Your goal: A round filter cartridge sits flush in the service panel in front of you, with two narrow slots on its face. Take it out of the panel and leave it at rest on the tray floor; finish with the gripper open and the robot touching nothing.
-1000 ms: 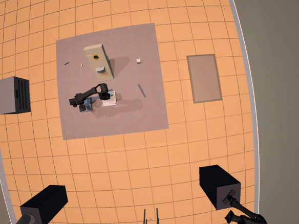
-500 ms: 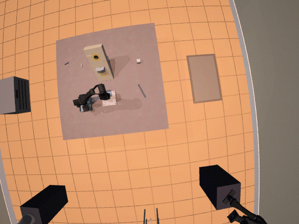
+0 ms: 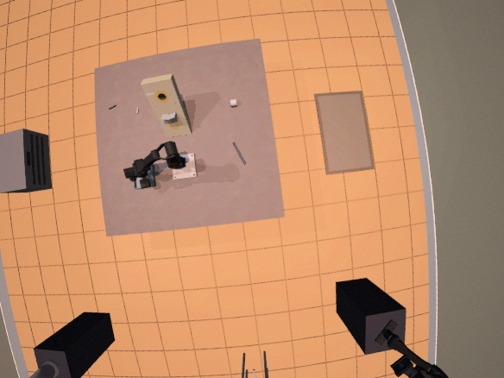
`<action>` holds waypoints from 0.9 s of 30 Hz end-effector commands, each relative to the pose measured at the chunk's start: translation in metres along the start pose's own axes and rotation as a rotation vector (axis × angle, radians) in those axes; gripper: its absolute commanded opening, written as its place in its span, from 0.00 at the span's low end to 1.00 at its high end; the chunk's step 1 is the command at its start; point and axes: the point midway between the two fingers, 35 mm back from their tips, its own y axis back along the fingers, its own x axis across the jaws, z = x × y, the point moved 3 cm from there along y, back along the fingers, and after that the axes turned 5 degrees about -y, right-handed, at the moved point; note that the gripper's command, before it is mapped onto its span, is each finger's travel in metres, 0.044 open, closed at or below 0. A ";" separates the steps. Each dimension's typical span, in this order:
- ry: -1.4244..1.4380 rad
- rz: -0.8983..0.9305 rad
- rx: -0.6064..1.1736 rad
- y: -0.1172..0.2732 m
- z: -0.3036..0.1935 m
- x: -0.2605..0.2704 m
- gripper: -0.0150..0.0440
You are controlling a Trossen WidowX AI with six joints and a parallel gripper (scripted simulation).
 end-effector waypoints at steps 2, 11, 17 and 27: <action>0.000 0.000 0.000 0.000 0.000 0.000 0.92; 0.000 0.000 0.000 0.052 0.031 0.003 1.00; -0.003 -0.001 -0.014 0.051 0.034 0.003 1.00; -0.003 -0.001 -0.014 0.051 0.034 0.003 1.00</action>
